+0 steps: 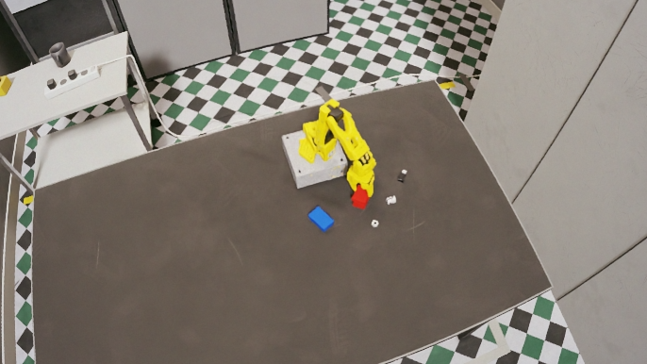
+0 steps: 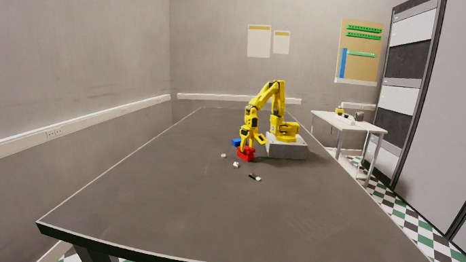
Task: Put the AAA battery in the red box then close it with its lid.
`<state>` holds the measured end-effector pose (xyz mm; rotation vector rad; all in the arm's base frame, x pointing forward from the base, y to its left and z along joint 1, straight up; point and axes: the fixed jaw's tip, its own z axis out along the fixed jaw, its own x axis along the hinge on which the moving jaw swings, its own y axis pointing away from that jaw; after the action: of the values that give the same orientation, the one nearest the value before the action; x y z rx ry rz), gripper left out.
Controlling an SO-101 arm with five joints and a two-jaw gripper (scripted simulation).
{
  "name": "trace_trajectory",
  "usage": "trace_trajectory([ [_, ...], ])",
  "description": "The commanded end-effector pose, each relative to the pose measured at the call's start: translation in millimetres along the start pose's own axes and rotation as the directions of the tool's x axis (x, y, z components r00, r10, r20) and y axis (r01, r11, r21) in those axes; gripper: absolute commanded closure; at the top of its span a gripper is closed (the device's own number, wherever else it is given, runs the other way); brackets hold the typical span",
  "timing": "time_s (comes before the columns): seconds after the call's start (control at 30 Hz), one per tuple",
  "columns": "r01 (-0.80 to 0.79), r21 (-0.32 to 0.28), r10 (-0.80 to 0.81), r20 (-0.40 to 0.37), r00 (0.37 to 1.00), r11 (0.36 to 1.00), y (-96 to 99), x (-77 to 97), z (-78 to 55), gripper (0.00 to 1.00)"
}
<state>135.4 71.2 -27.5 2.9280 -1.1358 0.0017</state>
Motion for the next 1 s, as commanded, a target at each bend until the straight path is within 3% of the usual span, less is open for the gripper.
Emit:
trace_trajectory([
  [0.0, 0.001, -0.006, -0.001, 0.004, 1.000, 1.000, 1.3, -0.8, 2.7, 0.77],
  [0.63, 0.001, -0.006, -0.001, 0.004, 1.000, 1.000, 1.4, -0.9, 5.0, 0.77],
  [0.97, 0.001, -0.006, -0.001, 0.004, 1.000, 1.000, 1.2, -0.8, -0.1, 0.77],
])
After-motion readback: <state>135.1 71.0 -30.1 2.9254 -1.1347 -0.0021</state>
